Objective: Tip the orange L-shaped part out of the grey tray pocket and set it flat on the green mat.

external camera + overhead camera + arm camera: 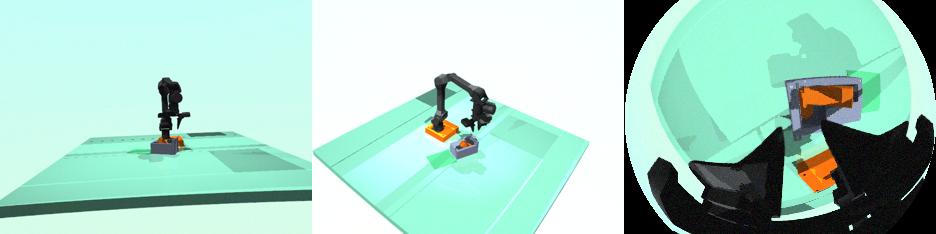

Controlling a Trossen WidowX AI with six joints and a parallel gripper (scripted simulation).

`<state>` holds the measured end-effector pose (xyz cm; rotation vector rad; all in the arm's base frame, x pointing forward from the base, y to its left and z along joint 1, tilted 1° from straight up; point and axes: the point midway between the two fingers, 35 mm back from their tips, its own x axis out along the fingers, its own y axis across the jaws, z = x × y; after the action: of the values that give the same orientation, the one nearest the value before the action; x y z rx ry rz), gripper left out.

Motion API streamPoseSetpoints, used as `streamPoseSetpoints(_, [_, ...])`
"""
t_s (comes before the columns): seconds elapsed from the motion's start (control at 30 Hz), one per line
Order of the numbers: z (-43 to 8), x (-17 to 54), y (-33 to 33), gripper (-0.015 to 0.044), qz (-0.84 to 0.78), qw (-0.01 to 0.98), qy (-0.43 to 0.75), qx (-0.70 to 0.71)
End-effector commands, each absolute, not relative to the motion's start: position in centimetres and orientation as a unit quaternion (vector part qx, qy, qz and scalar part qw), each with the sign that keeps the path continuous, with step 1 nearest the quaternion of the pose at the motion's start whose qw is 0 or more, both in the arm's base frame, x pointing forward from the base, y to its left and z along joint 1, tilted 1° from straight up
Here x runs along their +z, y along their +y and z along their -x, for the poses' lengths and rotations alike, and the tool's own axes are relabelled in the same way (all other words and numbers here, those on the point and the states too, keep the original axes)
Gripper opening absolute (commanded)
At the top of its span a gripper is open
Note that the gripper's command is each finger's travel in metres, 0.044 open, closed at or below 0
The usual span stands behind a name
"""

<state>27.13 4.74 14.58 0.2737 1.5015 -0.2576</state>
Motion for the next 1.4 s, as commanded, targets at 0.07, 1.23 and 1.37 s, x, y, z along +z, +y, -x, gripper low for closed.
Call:
streamPoseSetpoints(0.07, [-27.2,14.6,4.8,0.018,-0.124,0.716,0.677,-0.116])
streamPoseSetpoints(1.23, [-25.4,14.6,-2.9,0.028,0.42,0.583,0.57,0.399])
streamPoseSetpoints(1.37, [-25.4,14.6,-2.9,0.028,0.42,0.583,0.57,0.399])
